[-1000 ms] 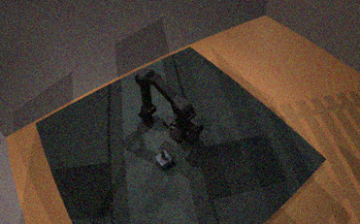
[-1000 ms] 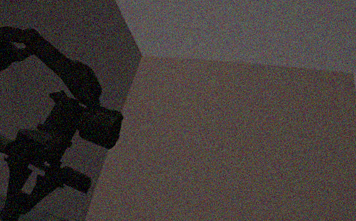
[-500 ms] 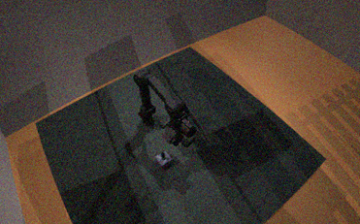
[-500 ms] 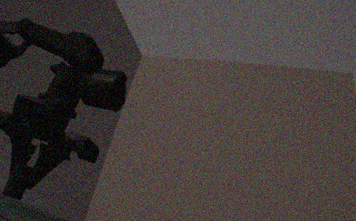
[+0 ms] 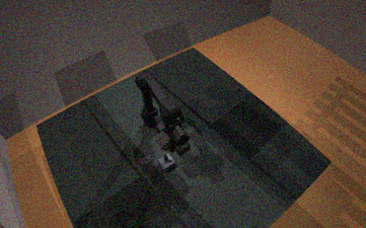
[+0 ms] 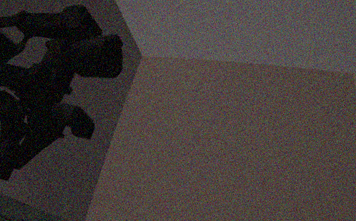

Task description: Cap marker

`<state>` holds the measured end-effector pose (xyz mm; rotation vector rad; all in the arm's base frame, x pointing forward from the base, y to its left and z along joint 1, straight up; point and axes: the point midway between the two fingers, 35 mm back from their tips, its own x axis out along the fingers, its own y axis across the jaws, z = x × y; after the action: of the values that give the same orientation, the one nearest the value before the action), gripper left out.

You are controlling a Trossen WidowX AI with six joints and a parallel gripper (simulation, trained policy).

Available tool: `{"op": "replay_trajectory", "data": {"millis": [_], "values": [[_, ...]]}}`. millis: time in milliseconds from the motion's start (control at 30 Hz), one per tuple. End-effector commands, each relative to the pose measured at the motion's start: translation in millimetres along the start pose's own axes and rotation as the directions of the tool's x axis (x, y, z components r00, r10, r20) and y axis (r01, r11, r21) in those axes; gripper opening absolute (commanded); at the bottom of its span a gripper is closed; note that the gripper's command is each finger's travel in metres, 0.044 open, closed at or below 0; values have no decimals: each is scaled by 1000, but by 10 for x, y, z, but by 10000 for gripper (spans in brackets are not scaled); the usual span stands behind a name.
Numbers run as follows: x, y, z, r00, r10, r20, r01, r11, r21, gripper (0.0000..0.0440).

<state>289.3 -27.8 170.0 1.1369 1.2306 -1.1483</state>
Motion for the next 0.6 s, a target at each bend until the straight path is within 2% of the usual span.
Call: {"op": "replay_trajectory", "data": {"millis": [0, 267, 567], "values": [[-16, 7, 101, 1000, -6, 0, 6, 1000, 16, 75], [-38, -23, 327, 1000, -22, -5, 22, 997, 73, 61], [90, -29, 375, 998, -54, -29, 57, 994, 92, 48]]}}
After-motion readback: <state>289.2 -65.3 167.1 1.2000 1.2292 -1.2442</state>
